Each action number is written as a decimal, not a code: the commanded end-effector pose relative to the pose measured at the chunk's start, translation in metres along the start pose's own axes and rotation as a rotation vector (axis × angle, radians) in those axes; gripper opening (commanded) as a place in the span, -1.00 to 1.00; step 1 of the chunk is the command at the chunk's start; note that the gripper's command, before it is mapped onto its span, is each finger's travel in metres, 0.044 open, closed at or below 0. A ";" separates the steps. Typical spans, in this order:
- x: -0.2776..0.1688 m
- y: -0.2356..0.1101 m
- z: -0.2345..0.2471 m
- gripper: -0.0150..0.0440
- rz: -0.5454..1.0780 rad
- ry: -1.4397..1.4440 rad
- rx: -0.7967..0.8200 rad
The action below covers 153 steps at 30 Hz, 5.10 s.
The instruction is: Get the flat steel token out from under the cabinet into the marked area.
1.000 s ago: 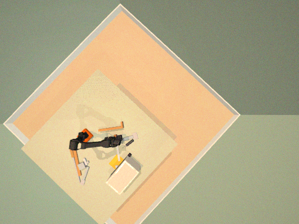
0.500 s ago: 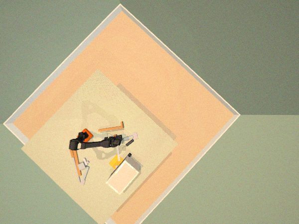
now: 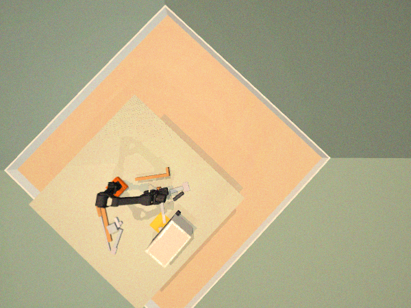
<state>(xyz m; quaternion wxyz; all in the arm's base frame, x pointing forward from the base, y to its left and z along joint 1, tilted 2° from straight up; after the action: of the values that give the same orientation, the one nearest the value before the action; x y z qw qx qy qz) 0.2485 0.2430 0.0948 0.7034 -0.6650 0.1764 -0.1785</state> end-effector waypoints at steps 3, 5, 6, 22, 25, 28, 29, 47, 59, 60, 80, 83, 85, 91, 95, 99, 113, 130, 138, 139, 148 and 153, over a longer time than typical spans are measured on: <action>0.013 0.000 0.001 -0.49 -0.003 -0.003 0.002; 0.016 0.000 0.001 -0.49 -0.003 -0.003 0.002; 0.018 0.000 0.001 -0.49 -0.003 -0.004 0.002; 0.046 -0.001 0.000 -0.49 -0.006 -0.005 0.001; 0.052 -0.001 0.000 -0.49 -0.007 -0.005 0.001; 0.058 -0.001 0.001 -0.49 -0.008 -0.005 0.001; 0.060 -0.001 0.001 -0.49 -0.008 -0.005 0.001; 0.093 -0.002 0.001 -0.49 -0.011 -0.005 0.001; 0.112 -0.002 0.001 -0.49 -0.013 -0.005 0.001; 0.112 -0.002 0.001 -0.49 -0.013 -0.005 0.001; 0.112 -0.001 -0.015 -0.49 -0.013 -0.005 0.000; 0.110 -0.001 -0.015 -0.49 -0.013 -0.005 0.000; 0.108 -0.001 -0.014 -0.49 -0.013 -0.005 0.000; 0.097 -0.001 -0.014 -0.49 -0.012 -0.005 0.000; 0.090 -0.001 -0.013 -0.49 -0.011 -0.005 0.000; 0.082 -0.001 -0.013 -0.49 -0.010 -0.005 0.000; 0.055 0.000 -0.011 -0.49 -0.007 -0.005 0.000; 0.025 0.000 -0.009 -0.49 -0.004 -0.005 0.000; 0.011 0.001 -0.008 -0.49 -0.003 -0.005 0.000; 0.009 0.001 -0.008 -0.49 -0.003 -0.005 0.001; -0.005 0.001 -0.007 -0.49 -0.001 -0.005 0.001; -0.003 0.000 -0.006 -0.49 -0.001 -0.010 0.003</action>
<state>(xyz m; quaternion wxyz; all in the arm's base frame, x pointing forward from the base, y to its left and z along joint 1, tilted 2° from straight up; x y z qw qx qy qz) 0.2439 0.2385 0.0947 0.7052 -0.6649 0.1724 -0.1758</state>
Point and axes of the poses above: the point midway between the two fingers, 35 mm back from their tips, its own y axis out along the fingers, its own z axis across the jaws, x = y × z, the point moved 7 cm from there along -y, back along the fingers
